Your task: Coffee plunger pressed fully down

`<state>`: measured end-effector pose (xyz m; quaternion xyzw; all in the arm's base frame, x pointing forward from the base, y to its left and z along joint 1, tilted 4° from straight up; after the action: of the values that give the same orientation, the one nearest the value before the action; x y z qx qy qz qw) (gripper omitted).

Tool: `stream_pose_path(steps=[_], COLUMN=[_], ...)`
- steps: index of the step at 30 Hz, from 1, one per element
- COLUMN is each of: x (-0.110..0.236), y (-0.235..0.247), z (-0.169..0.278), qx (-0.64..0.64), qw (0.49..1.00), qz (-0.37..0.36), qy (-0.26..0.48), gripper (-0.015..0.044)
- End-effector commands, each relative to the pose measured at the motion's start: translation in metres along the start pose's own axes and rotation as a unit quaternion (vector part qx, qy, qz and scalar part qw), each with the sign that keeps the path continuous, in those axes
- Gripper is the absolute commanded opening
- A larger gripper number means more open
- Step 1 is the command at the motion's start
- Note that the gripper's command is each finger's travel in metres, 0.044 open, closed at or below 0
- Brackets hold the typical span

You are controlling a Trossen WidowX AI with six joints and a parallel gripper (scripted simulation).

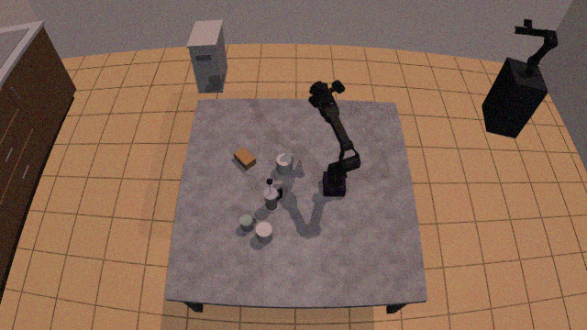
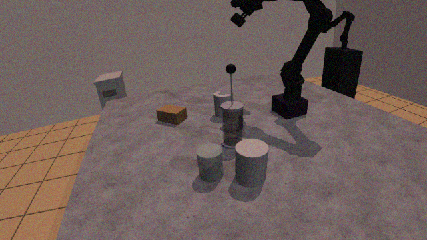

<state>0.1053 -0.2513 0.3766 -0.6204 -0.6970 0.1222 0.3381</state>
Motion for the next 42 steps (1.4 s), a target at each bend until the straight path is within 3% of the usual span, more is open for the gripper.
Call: stream_pose_path(steps=[1, 7, 13, 21, 28, 42], x=[0.03, 0.085, 0.15, 0.24, 0.306, 0.293], y=[0.047, 0.103, 0.143, 0.171, 0.166, 0.201], z=[-0.015, -0.026, -0.019, 0.012, 0.057, 0.106], qx=[-0.001, 0.001, 0.014, 0.051, 0.104, 0.107], qw=[0.991, 0.951, 0.879, 0.743, 0.599, 0.588], qz=[-0.115, -0.278, -0.438, -0.633, -0.77, -0.779], qy=[-0.065, -0.139, -0.189, -0.211, -0.194, -0.19], gripper=[0.044, 0.044, 0.044, 0.044, 0.044, 0.044])
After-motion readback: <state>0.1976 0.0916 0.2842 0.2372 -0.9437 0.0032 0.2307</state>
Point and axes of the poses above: the point midway between the two fingers, 35 mm back from their tips, its own x axis back along the fingers, its own y axis across the jaws, z = x × y, the point moved 7 cm from there along x, back along the fingers, and after that the axes turned 4 degrees about -x, right-handed, at the moved point
